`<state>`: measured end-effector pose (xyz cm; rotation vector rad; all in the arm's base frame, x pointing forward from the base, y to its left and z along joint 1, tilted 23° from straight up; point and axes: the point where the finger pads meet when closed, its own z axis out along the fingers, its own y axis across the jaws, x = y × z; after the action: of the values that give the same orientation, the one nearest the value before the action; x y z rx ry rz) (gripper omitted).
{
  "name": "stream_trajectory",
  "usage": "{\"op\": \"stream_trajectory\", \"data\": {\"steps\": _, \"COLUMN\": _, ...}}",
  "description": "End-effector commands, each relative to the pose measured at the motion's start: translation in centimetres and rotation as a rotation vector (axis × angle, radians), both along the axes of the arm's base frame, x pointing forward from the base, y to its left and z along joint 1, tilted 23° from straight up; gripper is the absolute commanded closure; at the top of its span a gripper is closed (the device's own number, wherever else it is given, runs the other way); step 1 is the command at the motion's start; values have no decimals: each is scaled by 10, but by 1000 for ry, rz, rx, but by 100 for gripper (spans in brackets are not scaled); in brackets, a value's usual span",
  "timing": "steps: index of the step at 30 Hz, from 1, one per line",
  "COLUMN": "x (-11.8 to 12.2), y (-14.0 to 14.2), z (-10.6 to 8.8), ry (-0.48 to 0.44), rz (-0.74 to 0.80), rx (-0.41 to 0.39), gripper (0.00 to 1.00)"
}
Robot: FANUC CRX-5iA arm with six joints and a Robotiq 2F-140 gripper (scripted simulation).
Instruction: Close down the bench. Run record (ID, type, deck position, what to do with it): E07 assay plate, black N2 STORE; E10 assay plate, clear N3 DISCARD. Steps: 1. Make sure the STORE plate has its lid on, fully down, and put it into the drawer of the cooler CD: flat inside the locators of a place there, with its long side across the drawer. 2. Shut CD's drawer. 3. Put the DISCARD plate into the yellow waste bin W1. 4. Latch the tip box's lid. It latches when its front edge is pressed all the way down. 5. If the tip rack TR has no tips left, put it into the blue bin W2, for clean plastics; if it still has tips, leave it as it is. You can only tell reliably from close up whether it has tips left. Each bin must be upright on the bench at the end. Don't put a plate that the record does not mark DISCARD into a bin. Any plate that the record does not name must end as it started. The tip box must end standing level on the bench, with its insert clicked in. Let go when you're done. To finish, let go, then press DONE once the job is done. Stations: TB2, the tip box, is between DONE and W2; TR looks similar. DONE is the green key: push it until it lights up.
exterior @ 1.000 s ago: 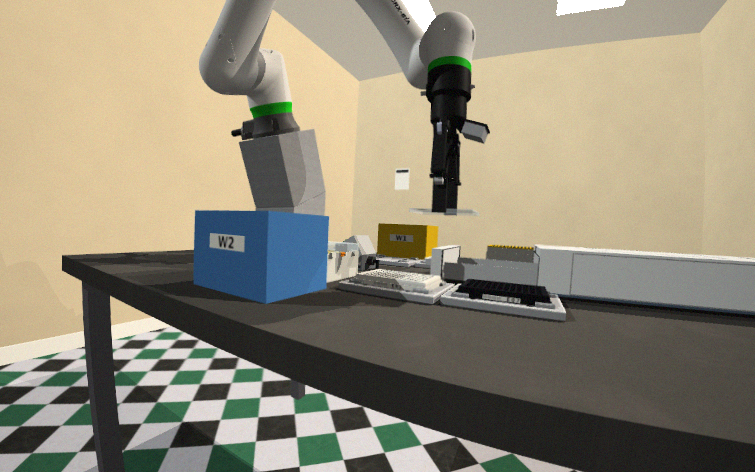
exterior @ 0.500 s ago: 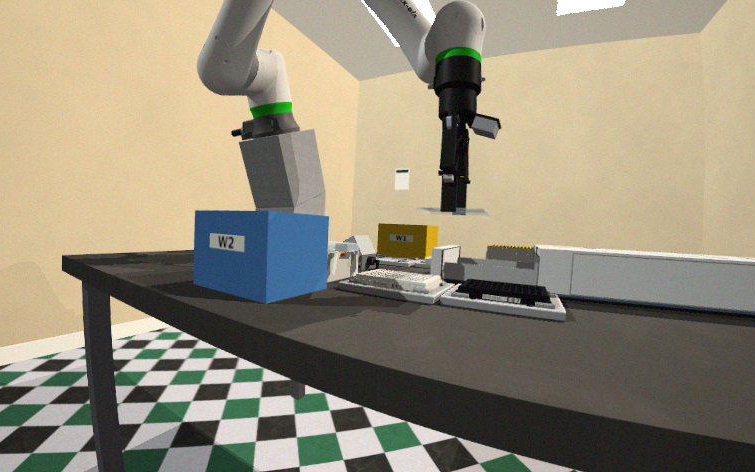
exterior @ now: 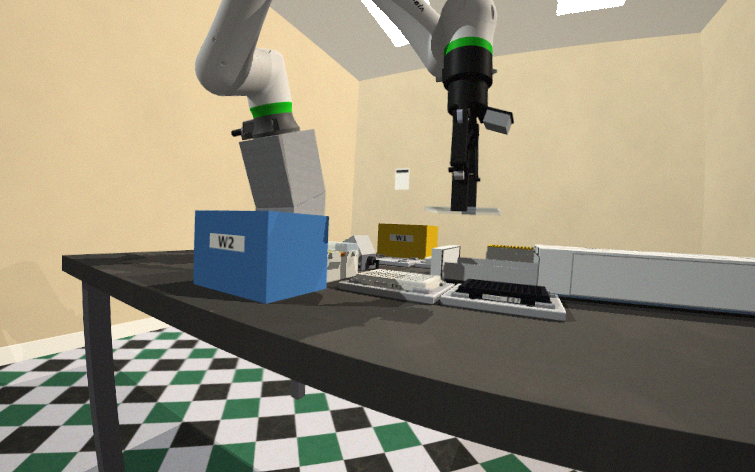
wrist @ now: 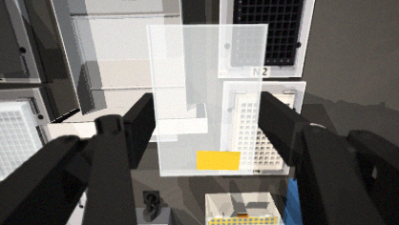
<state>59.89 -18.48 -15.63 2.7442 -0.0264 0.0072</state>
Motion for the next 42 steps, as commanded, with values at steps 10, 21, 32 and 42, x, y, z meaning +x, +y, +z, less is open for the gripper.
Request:
{"op": "stream_trajectory", "data": {"steps": 10, "x": 25, "y": -23, "z": 11, "ry": -1, "rz": 1, "rx": 0, "gripper": 90}}
{"op": "stream_trajectory", "data": {"steps": 21, "x": 42, "y": -39, "z": 17, "ry": -1, "rz": 1, "rx": 0, "gripper": 90}}
{"op": "stream_trajectory", "data": {"steps": 32, "x": 58, "y": -55, "z": 24, "ry": -1, "rz": 1, "rx": 0, "gripper": 90}}
{"op": "stream_trajectory", "data": {"steps": 42, "x": 76, "y": -73, "z": 32, "ry": -1, "rz": 1, "rx": 0, "gripper": 90}}
